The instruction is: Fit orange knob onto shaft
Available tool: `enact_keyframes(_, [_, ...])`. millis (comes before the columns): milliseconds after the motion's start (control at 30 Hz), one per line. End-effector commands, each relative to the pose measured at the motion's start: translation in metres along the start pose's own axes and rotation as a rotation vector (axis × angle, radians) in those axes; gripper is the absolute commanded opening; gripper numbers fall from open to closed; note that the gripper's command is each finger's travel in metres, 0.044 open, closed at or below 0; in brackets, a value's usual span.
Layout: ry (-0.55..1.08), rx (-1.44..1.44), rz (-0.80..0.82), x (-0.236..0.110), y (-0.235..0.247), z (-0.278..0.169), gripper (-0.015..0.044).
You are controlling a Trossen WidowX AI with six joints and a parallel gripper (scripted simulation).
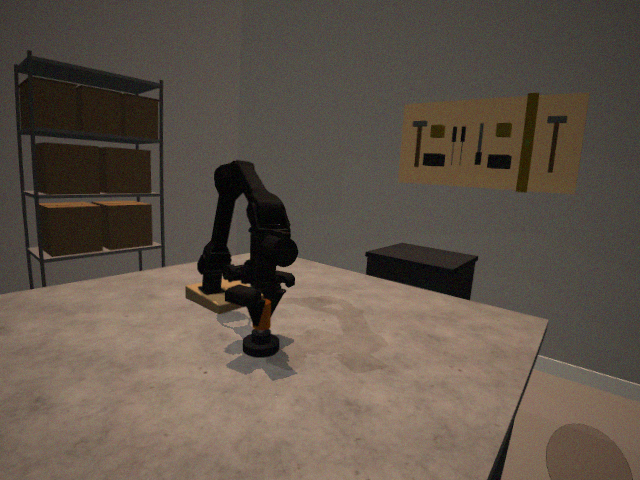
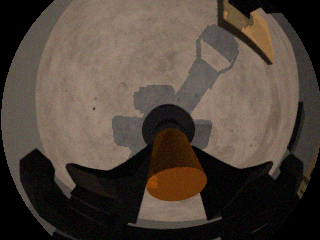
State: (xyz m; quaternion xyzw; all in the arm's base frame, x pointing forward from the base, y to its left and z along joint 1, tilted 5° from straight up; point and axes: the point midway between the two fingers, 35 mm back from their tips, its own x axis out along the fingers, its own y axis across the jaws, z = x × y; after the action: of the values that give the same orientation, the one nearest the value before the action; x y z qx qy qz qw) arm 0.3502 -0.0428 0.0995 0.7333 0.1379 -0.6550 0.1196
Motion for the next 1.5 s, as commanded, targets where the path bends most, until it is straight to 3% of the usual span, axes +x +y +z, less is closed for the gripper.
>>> enact_keyframes(0, [-0.001, 0.025, -0.001, 0.000, 0.000, 0.001, 0.0000])
enact_keyframes(1367, [0.002, -0.024, 0.001, 0.012, 0.000, 0.000, 0.0000])
enact_keyframes(1467, [0.002, -0.024, 0.001, 0.012, 0.000, 0.000, 0.0079])
